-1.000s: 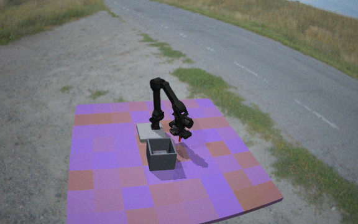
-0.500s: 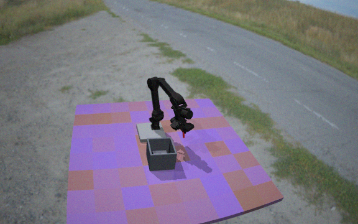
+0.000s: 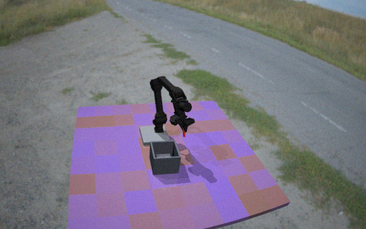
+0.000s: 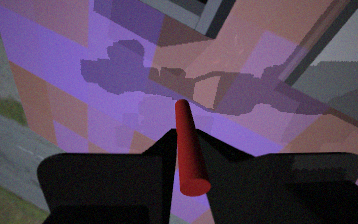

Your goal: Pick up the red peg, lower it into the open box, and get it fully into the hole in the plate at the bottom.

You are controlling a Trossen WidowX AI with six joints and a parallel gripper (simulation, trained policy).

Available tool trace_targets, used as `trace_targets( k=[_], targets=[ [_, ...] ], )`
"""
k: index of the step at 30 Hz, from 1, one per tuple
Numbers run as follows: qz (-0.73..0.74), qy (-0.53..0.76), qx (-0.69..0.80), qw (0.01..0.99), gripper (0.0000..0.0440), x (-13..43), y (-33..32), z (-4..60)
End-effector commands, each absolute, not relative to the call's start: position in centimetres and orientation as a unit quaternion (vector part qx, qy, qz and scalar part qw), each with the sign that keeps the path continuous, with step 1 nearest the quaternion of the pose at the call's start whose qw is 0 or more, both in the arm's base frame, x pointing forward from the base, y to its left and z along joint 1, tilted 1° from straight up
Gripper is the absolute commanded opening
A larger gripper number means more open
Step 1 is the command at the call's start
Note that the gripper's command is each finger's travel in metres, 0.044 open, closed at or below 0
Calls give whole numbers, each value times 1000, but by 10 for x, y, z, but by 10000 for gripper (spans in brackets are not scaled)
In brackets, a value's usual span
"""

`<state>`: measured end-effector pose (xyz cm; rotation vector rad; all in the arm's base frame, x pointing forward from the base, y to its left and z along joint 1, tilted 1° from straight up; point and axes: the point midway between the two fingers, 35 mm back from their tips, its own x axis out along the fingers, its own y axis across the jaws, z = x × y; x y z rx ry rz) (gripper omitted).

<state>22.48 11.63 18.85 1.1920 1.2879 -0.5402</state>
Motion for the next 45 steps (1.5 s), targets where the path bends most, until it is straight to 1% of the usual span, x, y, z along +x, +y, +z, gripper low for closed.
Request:
trace_targets(
  k=[1,10,25,45],
  targets=[
    [-242,543,515,618,0,230,104,196],
    [-282,519,511,624,0,244,69,202],
    [-334,513,506,608,0,266,25,196],
    [-358,533,499,581,0,295,-13,164]
  ],
)
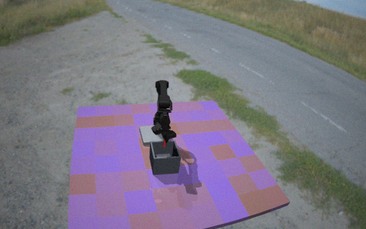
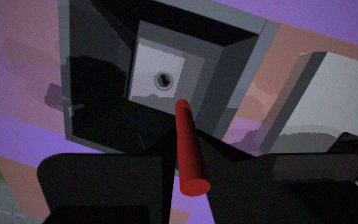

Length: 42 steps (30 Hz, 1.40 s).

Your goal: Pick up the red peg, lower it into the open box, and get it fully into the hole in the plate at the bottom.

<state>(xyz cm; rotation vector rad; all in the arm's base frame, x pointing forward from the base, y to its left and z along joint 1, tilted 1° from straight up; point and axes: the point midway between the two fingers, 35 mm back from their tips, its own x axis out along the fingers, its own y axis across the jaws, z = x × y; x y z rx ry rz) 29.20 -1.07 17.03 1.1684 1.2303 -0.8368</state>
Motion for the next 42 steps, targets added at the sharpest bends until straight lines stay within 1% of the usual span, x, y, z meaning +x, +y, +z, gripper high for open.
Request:
trace_targets(
  k=[1,32,37,38,42],
  targets=[
    [-358,535,499,580,0,296,-14,162],
    [-322,583,472,578,0,331,-14,88],
    [-323,593,461,576,124,329,-15,79],
    [-324,594,460,575,135,329,-15,78],
    [-322,602,468,561,137,330,-17,82]
  ],
)
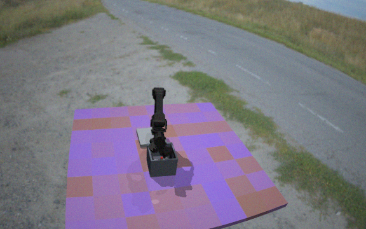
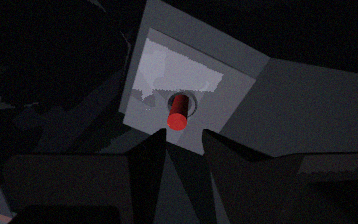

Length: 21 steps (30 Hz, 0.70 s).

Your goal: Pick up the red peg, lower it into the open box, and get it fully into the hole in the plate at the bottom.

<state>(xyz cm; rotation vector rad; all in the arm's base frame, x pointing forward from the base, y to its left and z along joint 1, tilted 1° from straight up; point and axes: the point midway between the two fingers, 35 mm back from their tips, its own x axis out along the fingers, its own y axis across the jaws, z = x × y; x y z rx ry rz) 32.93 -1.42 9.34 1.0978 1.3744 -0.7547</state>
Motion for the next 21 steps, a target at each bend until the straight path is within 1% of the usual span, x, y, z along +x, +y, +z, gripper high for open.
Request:
trace_targets(
  k=[1,14,21],
  targets=[
    [-320,602,470,560,137,331,-18,84],
    [-277,599,504,557,139,352,-22,116],
    [-246,596,526,555,147,360,-22,134]
  ],
)
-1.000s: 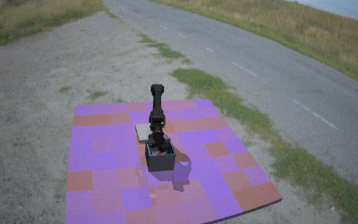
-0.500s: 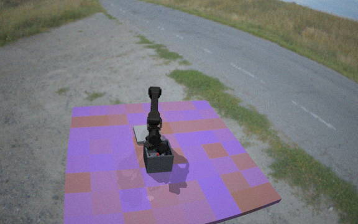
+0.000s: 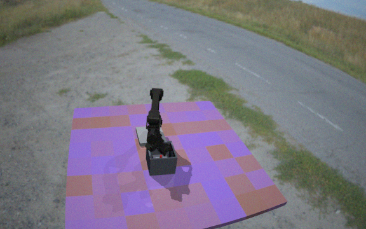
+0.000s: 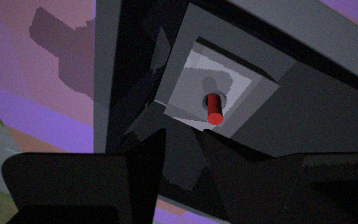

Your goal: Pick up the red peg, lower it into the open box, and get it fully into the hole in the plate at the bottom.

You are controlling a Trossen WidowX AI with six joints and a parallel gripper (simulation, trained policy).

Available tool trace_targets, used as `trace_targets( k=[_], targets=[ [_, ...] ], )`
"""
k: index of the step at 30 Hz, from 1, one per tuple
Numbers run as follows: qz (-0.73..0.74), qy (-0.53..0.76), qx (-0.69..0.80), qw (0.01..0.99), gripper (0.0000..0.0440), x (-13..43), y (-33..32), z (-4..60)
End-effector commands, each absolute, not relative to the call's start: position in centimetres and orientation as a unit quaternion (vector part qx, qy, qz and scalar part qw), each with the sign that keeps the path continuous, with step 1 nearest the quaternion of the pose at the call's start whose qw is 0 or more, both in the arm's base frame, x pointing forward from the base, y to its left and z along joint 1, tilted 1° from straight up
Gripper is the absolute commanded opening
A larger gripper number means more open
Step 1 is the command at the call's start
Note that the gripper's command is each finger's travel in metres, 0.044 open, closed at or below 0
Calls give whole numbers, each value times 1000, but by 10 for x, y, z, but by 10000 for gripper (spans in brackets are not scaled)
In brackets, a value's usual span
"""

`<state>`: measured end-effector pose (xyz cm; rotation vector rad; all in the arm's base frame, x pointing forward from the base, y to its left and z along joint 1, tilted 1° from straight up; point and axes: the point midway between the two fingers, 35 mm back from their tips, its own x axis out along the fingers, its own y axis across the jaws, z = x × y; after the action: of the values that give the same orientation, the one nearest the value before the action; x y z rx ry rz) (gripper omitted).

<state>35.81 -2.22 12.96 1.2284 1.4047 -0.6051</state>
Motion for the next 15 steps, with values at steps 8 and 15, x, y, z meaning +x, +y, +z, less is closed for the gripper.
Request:
trace_targets(
  k=[8,15],
  targets=[
    [-214,594,544,553,147,371,-25,143],
    [-189,596,554,550,147,380,-27,145]
  ],
)
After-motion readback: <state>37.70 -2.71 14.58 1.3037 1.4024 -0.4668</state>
